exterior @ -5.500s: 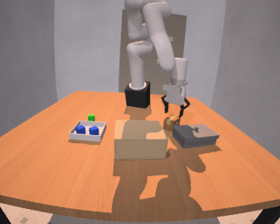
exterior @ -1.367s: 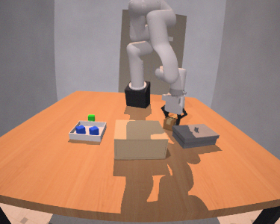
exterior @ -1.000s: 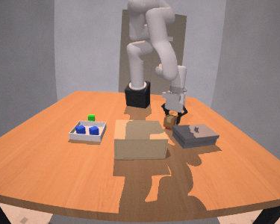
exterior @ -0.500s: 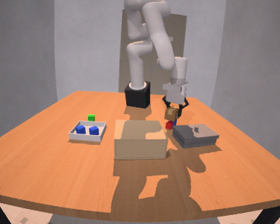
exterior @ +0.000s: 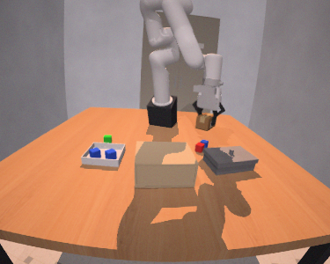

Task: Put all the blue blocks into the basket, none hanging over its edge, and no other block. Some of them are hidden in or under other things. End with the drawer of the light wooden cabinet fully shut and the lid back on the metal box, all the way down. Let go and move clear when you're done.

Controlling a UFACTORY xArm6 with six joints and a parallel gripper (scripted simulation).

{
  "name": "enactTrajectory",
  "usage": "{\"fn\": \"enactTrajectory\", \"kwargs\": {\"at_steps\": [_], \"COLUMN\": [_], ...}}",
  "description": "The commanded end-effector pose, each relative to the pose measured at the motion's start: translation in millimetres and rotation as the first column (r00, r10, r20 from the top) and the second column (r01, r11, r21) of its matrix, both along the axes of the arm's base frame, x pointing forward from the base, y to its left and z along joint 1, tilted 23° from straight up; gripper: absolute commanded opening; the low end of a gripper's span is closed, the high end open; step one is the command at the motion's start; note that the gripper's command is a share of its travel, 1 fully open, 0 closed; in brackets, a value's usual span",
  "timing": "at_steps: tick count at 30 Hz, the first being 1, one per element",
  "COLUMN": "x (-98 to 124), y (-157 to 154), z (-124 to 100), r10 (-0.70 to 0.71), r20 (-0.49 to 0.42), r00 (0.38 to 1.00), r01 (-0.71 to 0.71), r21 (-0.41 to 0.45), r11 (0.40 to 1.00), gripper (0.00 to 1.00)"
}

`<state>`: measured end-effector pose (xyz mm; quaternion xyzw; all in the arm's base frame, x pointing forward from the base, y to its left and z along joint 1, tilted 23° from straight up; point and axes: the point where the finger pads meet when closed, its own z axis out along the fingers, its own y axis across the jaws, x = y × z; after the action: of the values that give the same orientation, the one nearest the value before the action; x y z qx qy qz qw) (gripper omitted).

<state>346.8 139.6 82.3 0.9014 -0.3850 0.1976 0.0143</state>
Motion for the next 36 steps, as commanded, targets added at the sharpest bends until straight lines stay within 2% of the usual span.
{"fn": "enactTrajectory", "kwargs": {"at_steps": [1,12,36], "x": [-5.8,-13.4,-16.8], "y": [2.9,7.0,-2.8], "z": [20.0,40.6,42.5], "r10": [-0.001,-0.001,0.052], "r20": [-0.005,-0.005,-0.016], "r00": [1.000,1.000,0.998], "r01": [0.001,0.001,-0.053], "r21": [-0.002,-0.002,-0.022], "r11": [1.000,1.000,0.998], "gripper": [0.62,0.62,0.62]}}
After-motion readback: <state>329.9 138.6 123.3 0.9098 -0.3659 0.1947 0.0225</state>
